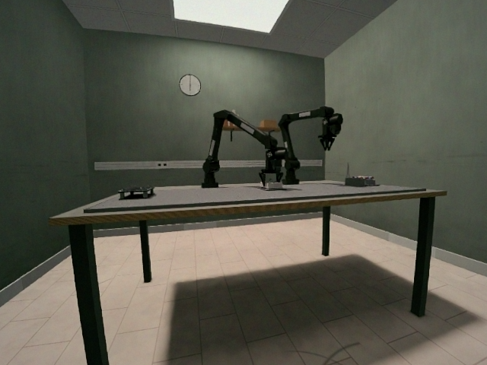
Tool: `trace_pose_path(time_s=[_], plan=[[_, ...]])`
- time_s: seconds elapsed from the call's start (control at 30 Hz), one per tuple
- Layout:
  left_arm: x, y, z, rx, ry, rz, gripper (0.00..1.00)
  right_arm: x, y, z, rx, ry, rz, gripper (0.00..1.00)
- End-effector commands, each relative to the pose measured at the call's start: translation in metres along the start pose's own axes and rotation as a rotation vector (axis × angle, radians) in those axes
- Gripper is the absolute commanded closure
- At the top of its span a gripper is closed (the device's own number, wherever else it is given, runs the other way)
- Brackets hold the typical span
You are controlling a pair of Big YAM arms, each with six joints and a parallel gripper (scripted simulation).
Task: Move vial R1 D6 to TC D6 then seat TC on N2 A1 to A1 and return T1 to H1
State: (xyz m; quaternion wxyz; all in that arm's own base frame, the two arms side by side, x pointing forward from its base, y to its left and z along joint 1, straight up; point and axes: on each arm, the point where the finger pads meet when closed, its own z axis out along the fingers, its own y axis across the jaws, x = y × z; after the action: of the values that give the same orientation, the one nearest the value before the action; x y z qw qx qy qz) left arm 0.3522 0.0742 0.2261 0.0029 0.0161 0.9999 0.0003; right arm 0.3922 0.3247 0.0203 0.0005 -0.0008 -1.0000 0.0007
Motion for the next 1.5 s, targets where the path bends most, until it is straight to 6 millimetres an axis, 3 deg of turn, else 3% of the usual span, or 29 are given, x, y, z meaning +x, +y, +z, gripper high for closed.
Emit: trace_pose_path(time_s=[0.0,0.2,1.47], plan=[[-0.008,0.003,-0.012,-0.008,-0.029,-0.017,0.76,-0.018,0.016,-0.036,-0.046,-0.054,0.000,1.00],[-0.008,0.003,-0.012,-0.008,-0.029,-0.017,0.76,-0.017,0.017,-0.033,-0.038,-0.044,0.000,1.00],[-0.008,0.003,-0.012,-0.008,-0.029,-0.017,0.76,-0.018,0.022,-0.062,-0.046,-0.053,0.000,1.00]])
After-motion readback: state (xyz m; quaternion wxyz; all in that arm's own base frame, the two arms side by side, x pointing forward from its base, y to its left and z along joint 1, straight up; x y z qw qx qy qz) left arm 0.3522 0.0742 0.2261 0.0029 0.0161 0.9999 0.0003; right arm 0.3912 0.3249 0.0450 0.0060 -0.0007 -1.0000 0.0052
